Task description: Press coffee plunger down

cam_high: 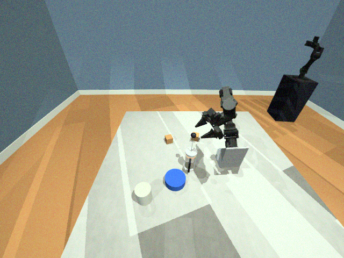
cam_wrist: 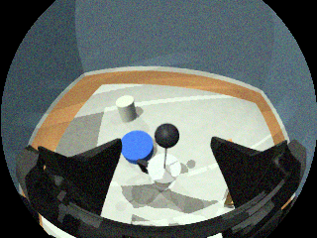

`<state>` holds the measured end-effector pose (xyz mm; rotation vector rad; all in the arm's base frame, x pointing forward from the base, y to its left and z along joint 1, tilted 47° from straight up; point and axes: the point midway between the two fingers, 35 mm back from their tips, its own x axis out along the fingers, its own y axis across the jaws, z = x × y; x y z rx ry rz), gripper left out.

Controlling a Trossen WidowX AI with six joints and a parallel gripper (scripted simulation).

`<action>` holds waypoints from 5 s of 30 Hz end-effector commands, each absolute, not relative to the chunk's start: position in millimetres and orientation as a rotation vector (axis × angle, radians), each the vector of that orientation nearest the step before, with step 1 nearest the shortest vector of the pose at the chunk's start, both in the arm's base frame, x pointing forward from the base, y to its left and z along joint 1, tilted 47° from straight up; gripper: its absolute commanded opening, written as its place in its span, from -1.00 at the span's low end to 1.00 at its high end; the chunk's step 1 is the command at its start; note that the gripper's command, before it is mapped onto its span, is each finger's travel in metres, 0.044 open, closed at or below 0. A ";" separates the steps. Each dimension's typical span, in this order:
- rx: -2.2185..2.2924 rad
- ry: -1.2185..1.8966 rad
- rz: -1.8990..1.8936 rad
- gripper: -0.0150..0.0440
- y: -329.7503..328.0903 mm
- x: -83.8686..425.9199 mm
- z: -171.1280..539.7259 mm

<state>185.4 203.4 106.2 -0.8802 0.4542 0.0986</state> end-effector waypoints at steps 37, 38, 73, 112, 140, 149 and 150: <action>-0.882 0.451 0.098 -0.07 198.3 215.5 92.8; -0.882 0.451 0.098 -0.07 198.3 215.5 92.8; -0.878 0.464 0.100 -0.07 174.8 229.1 54.1; -0.883 0.448 0.099 -0.07 142.2 251.4 14.6; -0.883 0.448 0.098 -0.07 147.6 254.3 12.5; -0.883 0.448 0.098 -0.07 148.3 255.0 11.8; -0.876 0.439 0.104 -0.07 150.8 254.5 14.2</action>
